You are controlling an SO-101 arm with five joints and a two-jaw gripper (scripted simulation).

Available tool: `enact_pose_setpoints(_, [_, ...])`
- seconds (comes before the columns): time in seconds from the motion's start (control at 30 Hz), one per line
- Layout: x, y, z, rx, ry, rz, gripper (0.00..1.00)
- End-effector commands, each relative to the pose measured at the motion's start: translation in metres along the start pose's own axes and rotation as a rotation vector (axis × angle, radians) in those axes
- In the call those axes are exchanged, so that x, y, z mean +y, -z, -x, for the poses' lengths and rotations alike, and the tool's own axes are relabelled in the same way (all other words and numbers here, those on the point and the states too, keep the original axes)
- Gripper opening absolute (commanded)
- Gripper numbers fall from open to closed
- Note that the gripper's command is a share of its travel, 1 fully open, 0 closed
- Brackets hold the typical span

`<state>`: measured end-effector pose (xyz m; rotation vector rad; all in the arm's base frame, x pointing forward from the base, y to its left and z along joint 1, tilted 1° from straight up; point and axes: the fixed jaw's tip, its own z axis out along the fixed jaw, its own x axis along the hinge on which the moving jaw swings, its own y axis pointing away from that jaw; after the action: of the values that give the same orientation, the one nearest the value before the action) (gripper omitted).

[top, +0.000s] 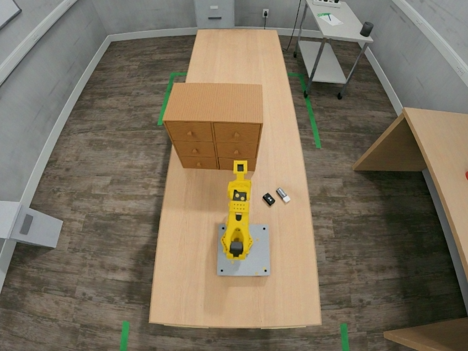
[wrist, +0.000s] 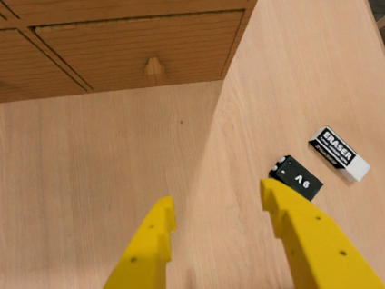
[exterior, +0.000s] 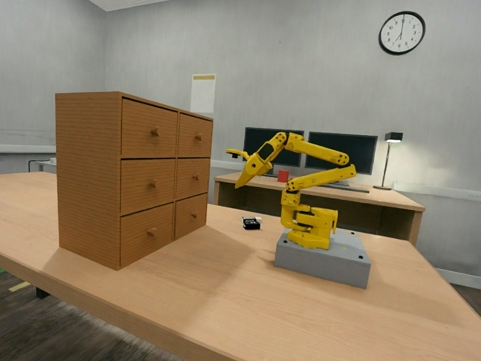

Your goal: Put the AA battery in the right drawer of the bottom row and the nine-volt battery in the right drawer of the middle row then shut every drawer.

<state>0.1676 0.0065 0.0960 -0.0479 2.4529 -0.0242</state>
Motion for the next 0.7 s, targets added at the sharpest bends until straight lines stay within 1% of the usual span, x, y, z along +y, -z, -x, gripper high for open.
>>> enact_pose_setpoints(0.0, [-0.0016, 0.0032, 0.0041, -0.020, -0.017, -0.006, 0.21])
enact_pose_setpoints(0.63, [-0.0016, 0.0032, 0.0041, -0.020, -0.017, -0.006, 0.21])
enact_pose_setpoints(0.67, [0.0002, 0.0044, 0.0096, -0.062, -0.011, 0.001, 0.21])
